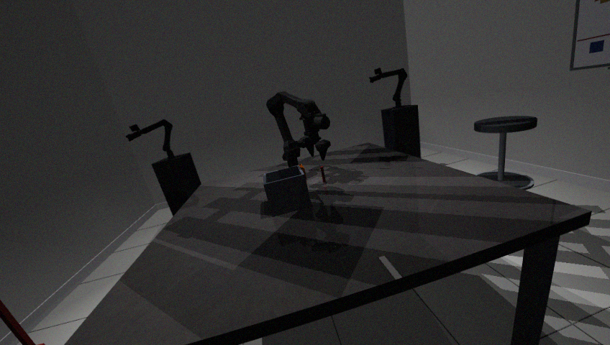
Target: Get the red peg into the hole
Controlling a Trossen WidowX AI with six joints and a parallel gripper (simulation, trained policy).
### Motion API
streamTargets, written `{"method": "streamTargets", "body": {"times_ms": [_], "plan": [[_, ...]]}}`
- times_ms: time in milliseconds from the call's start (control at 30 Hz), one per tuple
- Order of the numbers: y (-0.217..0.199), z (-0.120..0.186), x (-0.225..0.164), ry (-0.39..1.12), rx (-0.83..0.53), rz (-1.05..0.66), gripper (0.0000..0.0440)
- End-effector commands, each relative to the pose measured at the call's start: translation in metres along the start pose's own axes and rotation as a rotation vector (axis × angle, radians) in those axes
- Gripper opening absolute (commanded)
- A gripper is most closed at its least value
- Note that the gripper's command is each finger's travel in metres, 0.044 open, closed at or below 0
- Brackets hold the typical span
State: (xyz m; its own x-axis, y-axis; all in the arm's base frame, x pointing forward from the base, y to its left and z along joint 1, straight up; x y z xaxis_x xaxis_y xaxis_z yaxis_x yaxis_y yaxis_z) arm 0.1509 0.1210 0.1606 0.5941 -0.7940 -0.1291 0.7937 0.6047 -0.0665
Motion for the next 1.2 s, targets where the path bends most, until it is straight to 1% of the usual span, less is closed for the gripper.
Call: {"method": "streamTargets", "body": {"times_ms": [0, 200, 433, 567, 667, 767, 1167], "plan": [[0.0, -0.015, 0.002, -0.012, -0.023, -0.017, 0.044], [0.002, -0.035, 0.005, -0.025, -0.029, -0.037, 0.0439], [0.004, -0.056, 0.009, -0.041, -0.025, -0.058, 0.0427], [0.004, -0.067, 0.011, -0.048, -0.022, -0.07, 0.0413], [0.005, -0.074, 0.012, -0.052, -0.016, -0.077, 0.0391], [0.007, -0.08, 0.012, -0.05, -0.005, -0.077, 0.0334], [0.023, -0.095, 0.012, -0.033, 0.028, -0.026, 0.0025]]}}
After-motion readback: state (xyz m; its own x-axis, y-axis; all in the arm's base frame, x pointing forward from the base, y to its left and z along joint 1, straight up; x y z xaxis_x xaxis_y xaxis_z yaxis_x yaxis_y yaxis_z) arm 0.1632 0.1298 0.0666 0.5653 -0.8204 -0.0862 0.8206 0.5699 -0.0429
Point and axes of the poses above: the point midway between the two fingers, 35 mm back from their tips, its own z axis back along the fingers, its own y axis across the jaws, x = y × z, the point moved 6 cm from there along z, back along the fingers, and after that the axes turned 13 degrees about z, right-handed, at the moved point
